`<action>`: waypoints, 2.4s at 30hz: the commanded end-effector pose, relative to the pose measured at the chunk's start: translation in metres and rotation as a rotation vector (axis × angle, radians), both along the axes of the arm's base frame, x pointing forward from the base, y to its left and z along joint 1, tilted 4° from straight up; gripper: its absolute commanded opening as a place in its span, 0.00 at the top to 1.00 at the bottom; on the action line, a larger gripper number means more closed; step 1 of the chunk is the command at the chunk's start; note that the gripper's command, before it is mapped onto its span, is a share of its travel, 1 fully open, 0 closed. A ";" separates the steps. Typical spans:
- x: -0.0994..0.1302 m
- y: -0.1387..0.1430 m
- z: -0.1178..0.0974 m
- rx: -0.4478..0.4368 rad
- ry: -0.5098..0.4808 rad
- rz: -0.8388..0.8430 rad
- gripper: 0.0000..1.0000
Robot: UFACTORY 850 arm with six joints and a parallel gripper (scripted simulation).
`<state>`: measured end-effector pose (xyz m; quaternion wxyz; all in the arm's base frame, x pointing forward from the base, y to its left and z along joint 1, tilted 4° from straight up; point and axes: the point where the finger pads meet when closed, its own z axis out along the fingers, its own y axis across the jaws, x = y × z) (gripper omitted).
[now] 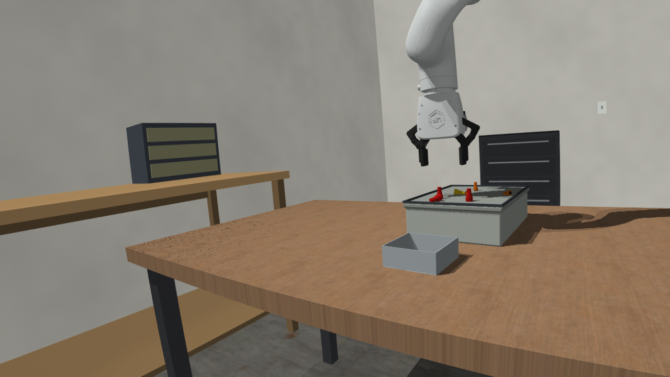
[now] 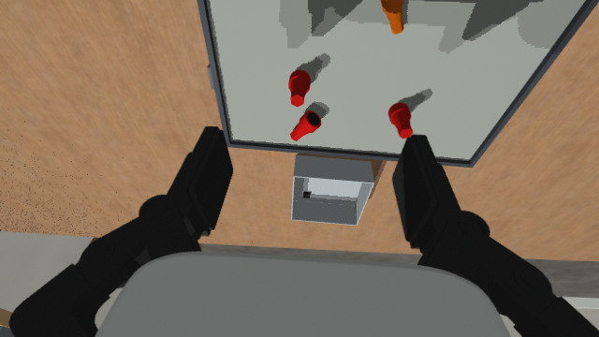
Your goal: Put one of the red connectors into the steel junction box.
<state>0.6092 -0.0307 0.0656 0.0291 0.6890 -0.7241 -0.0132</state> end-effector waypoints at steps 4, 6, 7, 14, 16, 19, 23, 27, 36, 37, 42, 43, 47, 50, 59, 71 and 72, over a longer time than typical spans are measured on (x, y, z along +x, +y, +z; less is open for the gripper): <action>-0.002 0.003 0.001 0.000 -0.002 0.005 0.00; -0.004 0.006 0.001 0.000 -0.002 0.009 0.00; -0.006 0.008 0.001 0.001 -0.002 0.011 0.00; -0.017 0.021 0.002 0.002 -0.002 0.030 0.00; -0.019 0.023 0.002 0.002 -0.002 0.033 0.00; -0.025 0.029 0.002 0.003 -0.001 0.042 0.00; -0.031 0.034 0.002 0.003 -0.001 0.050 0.00; -0.033 0.036 0.002 0.003 -0.001 0.053 0.00; -0.033 0.036 0.002 0.003 -0.001 0.053 0.00; -0.033 0.036 0.002 0.003 -0.001 0.053 0.00; -0.033 0.036 0.002 0.003 -0.001 0.053 0.00; -0.033 0.036 0.002 0.003 -0.001 0.053 0.00; -0.033 0.036 0.002 0.003 -0.001 0.053 0.00; -0.033 0.036 0.002 0.003 -0.001 0.053 0.00; -0.033 0.036 0.002 0.003 -0.001 0.053 0.00; -0.033 0.036 0.002 0.003 -0.001 0.053 0.00; -0.033 0.036 0.002 0.003 -0.001 0.053 0.00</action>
